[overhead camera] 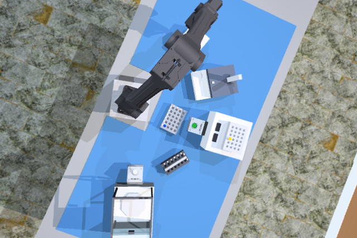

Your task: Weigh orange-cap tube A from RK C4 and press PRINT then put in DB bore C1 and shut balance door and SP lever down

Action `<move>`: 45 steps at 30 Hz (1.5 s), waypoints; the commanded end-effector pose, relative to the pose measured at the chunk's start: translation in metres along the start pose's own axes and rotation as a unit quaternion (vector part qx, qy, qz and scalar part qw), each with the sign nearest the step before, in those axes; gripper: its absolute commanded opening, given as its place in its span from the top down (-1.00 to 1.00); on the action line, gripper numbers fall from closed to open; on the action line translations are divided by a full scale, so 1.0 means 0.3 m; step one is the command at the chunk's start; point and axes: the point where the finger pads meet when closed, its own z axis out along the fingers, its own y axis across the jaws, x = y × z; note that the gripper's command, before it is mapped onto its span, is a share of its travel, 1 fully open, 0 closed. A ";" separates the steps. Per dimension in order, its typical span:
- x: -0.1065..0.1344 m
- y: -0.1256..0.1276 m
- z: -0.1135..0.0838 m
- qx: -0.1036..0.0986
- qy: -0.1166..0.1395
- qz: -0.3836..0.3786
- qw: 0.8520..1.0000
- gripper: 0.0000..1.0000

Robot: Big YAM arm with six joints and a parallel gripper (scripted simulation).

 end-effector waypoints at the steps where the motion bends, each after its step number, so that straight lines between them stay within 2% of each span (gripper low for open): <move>1: 0.000 -0.019 0.022 0.001 -0.002 -0.001 1.000 0.82; 4: -0.010 -0.019 0.007 0.002 -0.009 -0.001 1.000 0.82; 10: 0.000 -0.020 0.034 0.001 -0.002 -0.001 1.000 0.82; 11: -0.021 -0.021 -0.008 0.002 -0.017 0.000 1.000 0.82; 18: 0.003 -0.021 0.050 0.001 -0.001 -0.001 1.000 0.82; 20: -0.005 -0.021 0.036 0.002 -0.007 -0.001 1.000 0.82; 21: -0.038 -0.007 0.010 0.001 -0.015 0.000 1.000 0.82; 40: -0.036 -0.008 0.010 0.001 -0.015 0.000 1.000 0.82; 41: -0.013 -0.025 0.017 0.002 -0.014 0.000 1.000 0.82; 45: -0.013 -0.025 0.016 0.002 -0.014 0.000 1.000 0.82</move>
